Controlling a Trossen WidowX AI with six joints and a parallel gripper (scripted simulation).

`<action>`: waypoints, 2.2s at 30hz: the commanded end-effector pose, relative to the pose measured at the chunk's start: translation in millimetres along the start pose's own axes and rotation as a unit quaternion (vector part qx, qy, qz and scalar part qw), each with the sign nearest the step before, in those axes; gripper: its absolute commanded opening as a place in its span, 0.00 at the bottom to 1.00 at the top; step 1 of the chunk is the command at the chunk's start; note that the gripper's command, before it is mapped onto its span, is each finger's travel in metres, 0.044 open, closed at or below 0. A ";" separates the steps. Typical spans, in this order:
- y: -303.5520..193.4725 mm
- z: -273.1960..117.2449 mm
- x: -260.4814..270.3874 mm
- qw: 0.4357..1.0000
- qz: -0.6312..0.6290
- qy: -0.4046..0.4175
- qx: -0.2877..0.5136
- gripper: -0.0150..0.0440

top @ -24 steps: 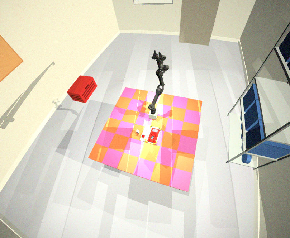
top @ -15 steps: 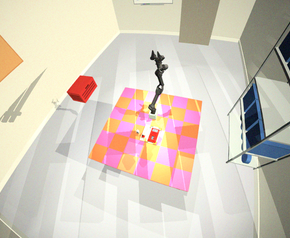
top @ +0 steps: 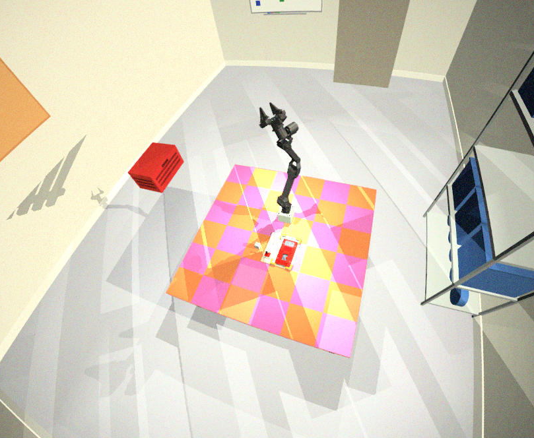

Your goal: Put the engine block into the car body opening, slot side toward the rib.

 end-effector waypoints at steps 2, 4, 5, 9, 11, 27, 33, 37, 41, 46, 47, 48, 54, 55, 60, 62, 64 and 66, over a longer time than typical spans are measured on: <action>-9.6 -1.6 47.6 0.997 -0.015 0.074 -0.003 1.00; -13.8 -3.5 65.5 0.994 -0.021 0.103 -0.003 1.00; -16.0 -4.8 74.3 0.993 -0.023 0.118 -0.003 1.00; -25.6 -11.4 110.3 0.984 -0.034 0.176 0.001 1.00; -31.0 -15.6 128.4 0.978 -0.040 0.205 0.005 1.00; -80.5 -70.2 250.9 0.904 -0.076 0.418 0.052 1.00; -103.3 -102.5 290.9 0.860 -0.089 0.496 0.080 1.00; -119.1 -126.6 314.1 0.826 -0.098 0.546 0.102 1.00; -135.2 -152.3 334.1 0.789 -0.108 0.592 0.125 1.00; -155.7 -186.1 354.7 0.738 -0.121 0.645 0.158 1.00; -159.8 -193.0 358.2 0.727 -0.124 0.655 0.165 1.00; -163.9 -200.0 361.5 0.716 -0.126 0.665 0.172 1.00; -188.2 -242.7 376.9 0.647 -0.144 0.717 0.215 1.00; -192.2 -249.9 378.8 0.635 -0.147 0.725 0.223 1.00; -208.9 -282.4 385.2 0.579 -0.163 0.756 0.259 1.00; -214.8 -294.3 386.8 0.558 -0.169 0.765 0.273 1.00; -220.7 -306.1 387.9 0.536 -0.176 0.774 0.287 1.00; -226.7 -317.9 388.5 0.514 -0.183 0.782 0.301 1.00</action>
Point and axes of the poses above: the point midway between the two fingers, 35 mm back from their tips, its own z axis out along the fingers, its own x axis across the jaws, y = z × x, the point moved 10 cm from there along -z, back along the fingers, and after that the axes turned 10 degrees about -z, right-handed, at the moved point
